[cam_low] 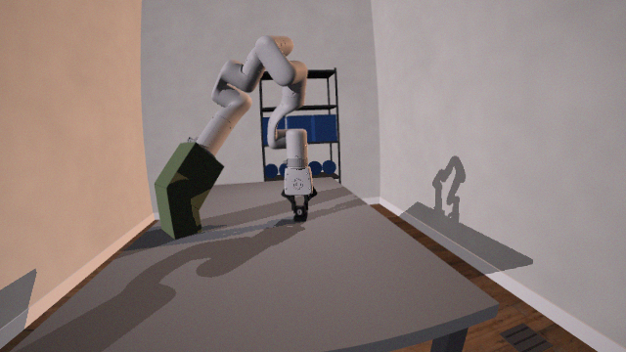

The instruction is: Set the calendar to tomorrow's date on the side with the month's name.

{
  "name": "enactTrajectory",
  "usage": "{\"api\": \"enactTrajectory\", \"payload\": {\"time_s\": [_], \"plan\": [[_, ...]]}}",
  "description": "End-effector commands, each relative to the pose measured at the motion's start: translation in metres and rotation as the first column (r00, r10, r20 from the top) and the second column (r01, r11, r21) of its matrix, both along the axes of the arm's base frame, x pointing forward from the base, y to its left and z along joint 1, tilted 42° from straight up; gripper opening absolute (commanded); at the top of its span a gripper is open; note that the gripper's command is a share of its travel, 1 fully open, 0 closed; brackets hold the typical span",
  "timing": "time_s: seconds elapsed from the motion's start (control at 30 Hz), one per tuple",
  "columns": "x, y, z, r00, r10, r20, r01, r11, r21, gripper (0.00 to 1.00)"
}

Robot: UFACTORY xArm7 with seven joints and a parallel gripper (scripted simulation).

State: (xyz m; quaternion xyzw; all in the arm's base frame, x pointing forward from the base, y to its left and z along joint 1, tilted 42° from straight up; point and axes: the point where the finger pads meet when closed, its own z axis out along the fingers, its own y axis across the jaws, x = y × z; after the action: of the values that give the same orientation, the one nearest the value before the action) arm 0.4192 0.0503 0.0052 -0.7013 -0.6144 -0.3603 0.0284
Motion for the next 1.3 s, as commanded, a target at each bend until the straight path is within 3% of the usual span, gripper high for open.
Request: {"api": "enactTrajectory", "payload": {"time_s": [0.0,1.27], "plan": [[0.0007,-0.0003,-0.0002,1.000,-0.001,0.001,0.001,1.000,-0.001,0.29],[0.0048,0.0040,-0.0068,1.000,-0.001,0.001,0.001,1.000,-0.001,0.29]]}}
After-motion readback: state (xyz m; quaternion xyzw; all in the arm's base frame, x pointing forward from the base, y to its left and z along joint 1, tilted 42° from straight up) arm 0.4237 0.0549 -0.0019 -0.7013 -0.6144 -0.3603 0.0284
